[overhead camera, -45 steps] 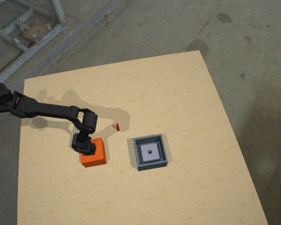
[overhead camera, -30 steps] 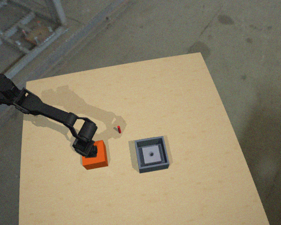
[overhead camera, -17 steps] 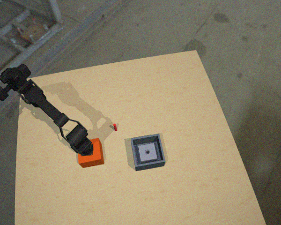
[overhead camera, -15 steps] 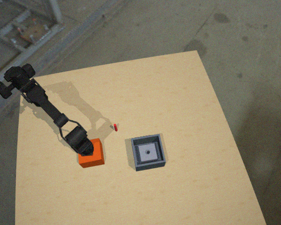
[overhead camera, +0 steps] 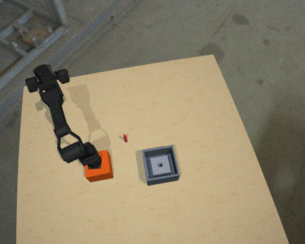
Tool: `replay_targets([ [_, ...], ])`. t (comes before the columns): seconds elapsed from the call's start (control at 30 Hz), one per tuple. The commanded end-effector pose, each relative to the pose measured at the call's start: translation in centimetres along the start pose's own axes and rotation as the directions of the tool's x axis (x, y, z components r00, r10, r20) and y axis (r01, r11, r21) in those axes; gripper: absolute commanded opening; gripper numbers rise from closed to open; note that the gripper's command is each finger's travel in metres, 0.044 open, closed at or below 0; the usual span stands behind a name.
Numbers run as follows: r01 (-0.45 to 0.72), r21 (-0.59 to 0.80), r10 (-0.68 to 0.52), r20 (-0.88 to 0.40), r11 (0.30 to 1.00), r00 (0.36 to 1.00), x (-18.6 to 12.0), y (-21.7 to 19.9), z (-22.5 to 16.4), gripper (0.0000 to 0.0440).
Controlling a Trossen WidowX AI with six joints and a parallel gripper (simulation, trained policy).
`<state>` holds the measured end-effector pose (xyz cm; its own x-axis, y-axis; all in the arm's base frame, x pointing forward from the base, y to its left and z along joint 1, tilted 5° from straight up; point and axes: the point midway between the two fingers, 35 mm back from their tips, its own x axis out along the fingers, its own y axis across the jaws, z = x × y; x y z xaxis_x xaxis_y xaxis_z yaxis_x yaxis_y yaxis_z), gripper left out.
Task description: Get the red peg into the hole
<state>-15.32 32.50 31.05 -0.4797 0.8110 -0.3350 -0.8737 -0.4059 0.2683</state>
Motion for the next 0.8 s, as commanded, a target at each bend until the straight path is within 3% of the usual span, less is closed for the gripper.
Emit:
replay_targets([
  [0.0,0.092,0.073,-0.090,-0.031,0.993,0.996,0.0,-3.1,-0.8,0.0438],
  [0.37,0.368,0.308,-0.343,-0.133,0.877,0.930,-2.0,-12.6,-3.2,0.0439],
  [0.77,0.586,0.538,-0.537,-0.267,0.606,0.800,-6.4,-20.8,-6.4,0.0440],
])
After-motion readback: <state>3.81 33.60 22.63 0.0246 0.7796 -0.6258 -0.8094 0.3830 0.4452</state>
